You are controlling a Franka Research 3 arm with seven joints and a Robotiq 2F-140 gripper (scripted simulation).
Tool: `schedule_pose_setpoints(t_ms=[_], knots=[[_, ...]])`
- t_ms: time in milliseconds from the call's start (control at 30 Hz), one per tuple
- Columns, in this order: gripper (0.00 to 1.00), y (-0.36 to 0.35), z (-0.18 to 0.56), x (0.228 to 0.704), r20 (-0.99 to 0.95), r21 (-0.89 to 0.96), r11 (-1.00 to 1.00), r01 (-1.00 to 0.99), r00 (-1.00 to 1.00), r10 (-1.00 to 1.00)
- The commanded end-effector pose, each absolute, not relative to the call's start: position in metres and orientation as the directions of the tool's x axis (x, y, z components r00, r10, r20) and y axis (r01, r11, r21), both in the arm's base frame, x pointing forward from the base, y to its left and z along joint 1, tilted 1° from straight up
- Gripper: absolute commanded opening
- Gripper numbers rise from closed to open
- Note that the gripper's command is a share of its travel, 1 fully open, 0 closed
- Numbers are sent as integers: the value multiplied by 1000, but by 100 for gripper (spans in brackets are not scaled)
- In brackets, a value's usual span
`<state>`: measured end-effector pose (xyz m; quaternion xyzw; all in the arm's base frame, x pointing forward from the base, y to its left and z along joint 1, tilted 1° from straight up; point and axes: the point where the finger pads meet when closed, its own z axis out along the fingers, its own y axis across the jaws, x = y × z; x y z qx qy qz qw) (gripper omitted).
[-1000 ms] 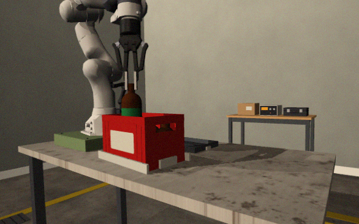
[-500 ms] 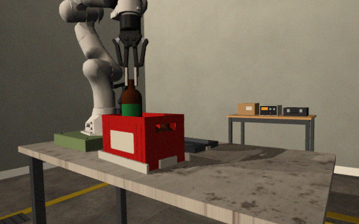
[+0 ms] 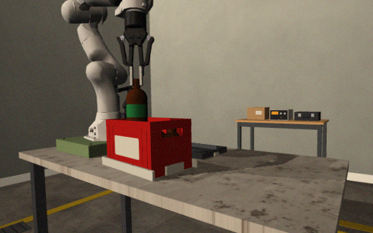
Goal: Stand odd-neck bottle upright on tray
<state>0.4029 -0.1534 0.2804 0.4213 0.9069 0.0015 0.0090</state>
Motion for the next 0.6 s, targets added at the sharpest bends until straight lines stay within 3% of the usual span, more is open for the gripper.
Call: schedule_pose_setpoints(t_ms=[0, 567], knots=[[10, -153, 285, 403, -14, 14, 640, 768, -640, 768], [10, -153, 288, 403, -14, 14, 640, 768, -640, 768]])
